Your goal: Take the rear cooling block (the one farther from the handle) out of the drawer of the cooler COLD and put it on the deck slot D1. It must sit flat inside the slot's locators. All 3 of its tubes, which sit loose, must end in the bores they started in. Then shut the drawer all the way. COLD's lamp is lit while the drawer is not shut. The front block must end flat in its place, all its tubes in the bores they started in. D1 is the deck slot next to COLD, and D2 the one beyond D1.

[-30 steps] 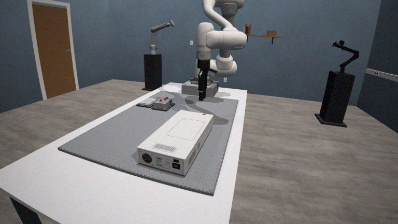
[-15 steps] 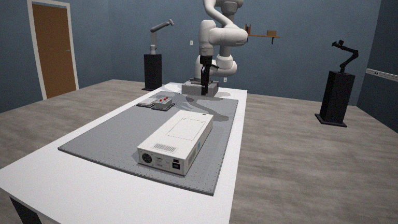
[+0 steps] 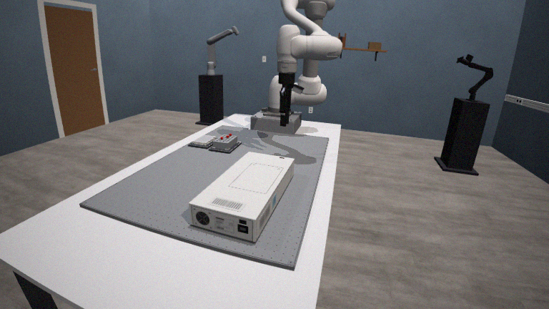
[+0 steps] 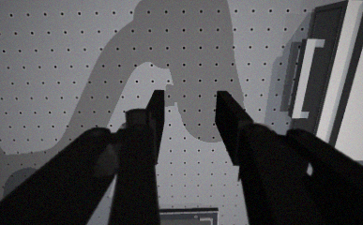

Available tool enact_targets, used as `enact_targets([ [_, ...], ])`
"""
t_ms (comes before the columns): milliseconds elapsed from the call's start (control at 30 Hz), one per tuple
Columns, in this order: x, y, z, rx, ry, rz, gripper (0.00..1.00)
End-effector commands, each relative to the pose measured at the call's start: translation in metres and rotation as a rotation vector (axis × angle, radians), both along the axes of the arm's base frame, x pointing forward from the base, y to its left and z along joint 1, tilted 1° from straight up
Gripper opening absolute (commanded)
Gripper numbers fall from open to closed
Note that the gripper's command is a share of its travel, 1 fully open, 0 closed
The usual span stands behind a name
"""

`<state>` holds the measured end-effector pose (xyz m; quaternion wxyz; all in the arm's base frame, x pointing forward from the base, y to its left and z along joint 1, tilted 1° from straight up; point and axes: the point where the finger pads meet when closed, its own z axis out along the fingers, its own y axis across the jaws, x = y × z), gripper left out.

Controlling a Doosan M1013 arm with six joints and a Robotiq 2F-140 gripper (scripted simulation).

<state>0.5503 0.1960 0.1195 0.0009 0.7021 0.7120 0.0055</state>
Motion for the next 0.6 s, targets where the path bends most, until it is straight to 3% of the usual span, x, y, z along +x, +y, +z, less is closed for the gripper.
enact_targets([
  [0, -0.0004, 0.0012, 0.0042, -0.002, -0.006, 0.003, 0.35],
  [567, 0.0, 0.0009, 0.0026, 0.0, -0.004, 0.002, 0.35],
])
